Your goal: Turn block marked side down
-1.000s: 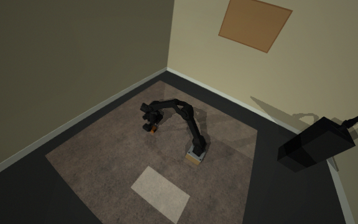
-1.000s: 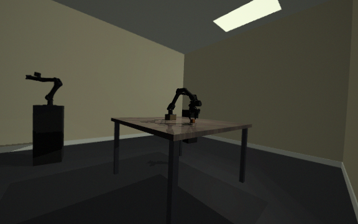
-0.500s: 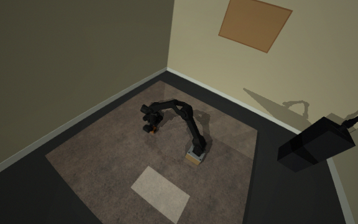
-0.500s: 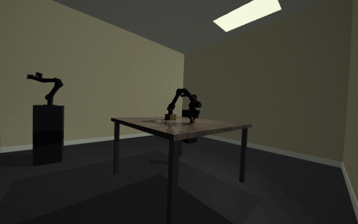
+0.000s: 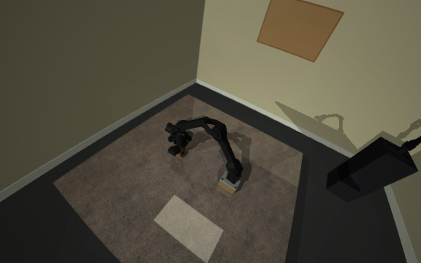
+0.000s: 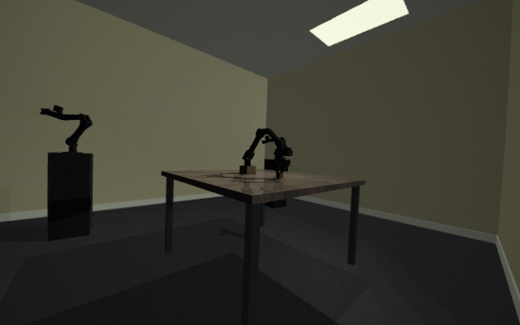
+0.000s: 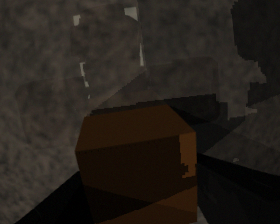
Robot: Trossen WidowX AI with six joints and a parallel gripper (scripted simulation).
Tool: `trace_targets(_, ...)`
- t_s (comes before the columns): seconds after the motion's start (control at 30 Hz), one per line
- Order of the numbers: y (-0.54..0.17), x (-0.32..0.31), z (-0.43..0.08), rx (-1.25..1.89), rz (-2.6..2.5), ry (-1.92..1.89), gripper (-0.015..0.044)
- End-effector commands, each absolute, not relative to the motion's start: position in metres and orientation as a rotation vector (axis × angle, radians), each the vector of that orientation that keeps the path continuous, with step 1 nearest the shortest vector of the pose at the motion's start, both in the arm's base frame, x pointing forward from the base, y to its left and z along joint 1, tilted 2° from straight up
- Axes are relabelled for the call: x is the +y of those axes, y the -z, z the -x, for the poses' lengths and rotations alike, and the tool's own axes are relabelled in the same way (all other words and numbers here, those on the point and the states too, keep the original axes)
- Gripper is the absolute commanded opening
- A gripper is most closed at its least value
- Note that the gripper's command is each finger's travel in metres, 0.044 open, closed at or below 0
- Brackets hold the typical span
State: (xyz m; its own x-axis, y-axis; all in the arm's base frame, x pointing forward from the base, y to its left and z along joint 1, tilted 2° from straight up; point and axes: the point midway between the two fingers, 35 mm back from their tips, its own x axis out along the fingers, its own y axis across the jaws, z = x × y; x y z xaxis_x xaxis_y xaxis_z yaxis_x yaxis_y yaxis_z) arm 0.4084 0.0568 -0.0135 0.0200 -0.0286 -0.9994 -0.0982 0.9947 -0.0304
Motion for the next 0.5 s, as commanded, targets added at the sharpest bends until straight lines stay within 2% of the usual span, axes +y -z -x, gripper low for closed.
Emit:
trace_targets(0.0,0.014,0.057,-0.408,1.551,0.102,-0.057,0.0097)
trace_targets(0.07,0.014,0.057,-0.408,1.551,0.102,-0.057,0.0084)
trace_targets(0.17,-0.001,0.057,-0.408,1.551,0.101,-0.057,0.0005)
trace_targets(0.47,-0.014,0.058,-0.409,1.516,0.100,-0.059,0.0000)
